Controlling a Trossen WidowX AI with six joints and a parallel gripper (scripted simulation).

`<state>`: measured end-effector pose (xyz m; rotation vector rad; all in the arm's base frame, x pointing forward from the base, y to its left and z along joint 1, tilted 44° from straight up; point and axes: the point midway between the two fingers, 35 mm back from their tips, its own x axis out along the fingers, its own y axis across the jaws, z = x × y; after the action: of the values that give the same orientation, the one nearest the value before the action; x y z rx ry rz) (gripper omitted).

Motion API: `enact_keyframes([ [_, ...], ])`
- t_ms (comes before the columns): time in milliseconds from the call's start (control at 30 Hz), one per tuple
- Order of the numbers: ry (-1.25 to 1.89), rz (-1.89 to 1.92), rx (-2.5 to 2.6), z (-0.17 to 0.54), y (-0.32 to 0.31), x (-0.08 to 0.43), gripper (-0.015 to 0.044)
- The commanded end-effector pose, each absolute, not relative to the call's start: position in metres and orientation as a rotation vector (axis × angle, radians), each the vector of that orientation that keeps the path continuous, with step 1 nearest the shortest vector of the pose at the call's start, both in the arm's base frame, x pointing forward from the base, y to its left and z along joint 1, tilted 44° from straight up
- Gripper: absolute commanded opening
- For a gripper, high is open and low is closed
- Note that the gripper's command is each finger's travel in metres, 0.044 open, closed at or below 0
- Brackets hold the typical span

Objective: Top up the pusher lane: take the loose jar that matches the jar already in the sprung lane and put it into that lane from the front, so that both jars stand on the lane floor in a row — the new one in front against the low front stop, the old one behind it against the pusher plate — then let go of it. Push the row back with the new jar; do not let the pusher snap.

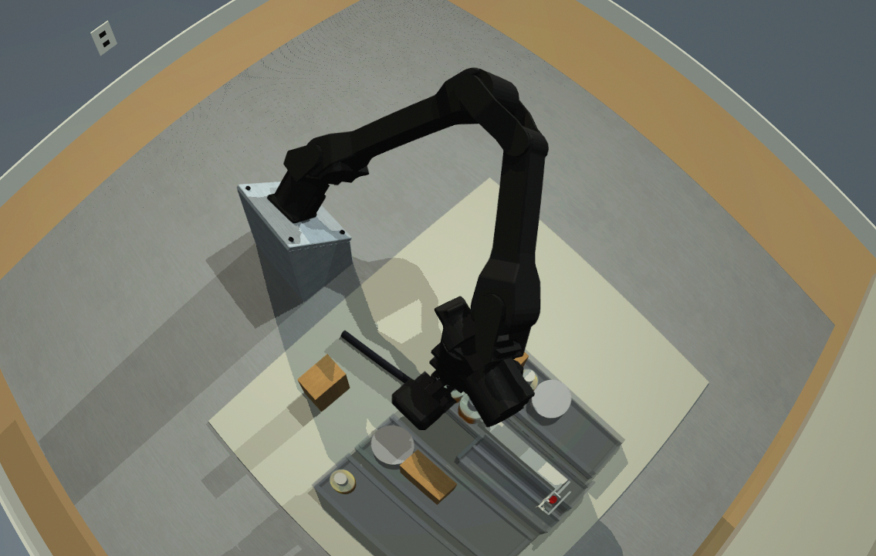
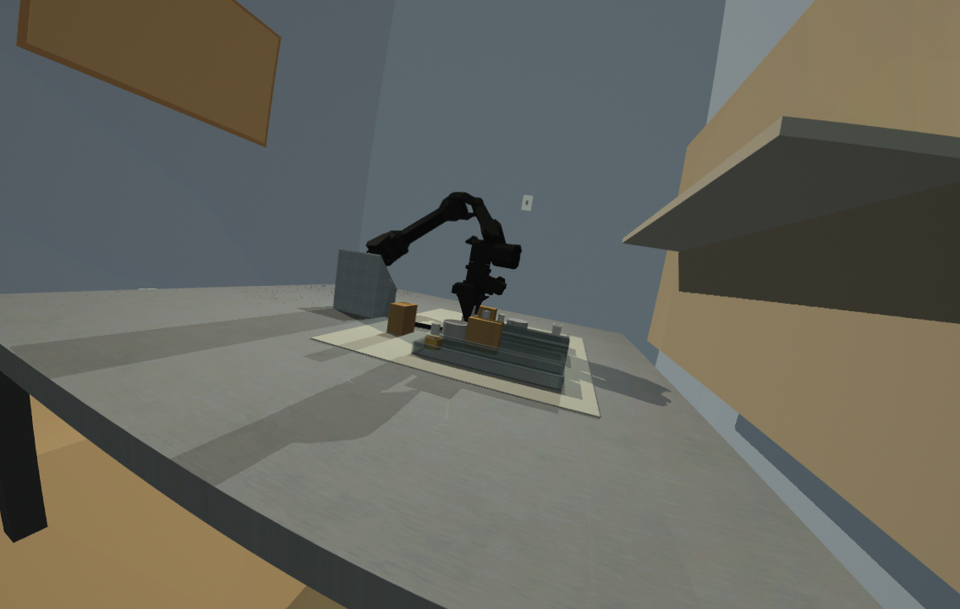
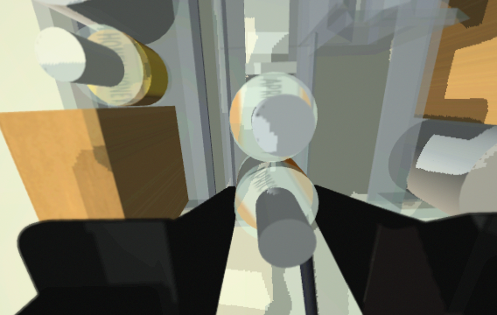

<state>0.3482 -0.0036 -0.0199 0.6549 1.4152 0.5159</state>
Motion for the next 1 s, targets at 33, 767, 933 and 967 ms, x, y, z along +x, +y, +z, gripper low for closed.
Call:
enact_keyframes([
  [33,1.392,0.527,0.649,-0.0189,-0.0010,0.3541,0.0000],
  [767,1.392,0.527,0.649,-0.0227,0.0046,0.3536,0.0000],
  [933,1.392,0.527,0.650,-0.0229,0.0048,0.3527,0.0000],
  [967,1.392,0.527,0.650,-0.0229,0.0048,0.3525,0.0000],
])
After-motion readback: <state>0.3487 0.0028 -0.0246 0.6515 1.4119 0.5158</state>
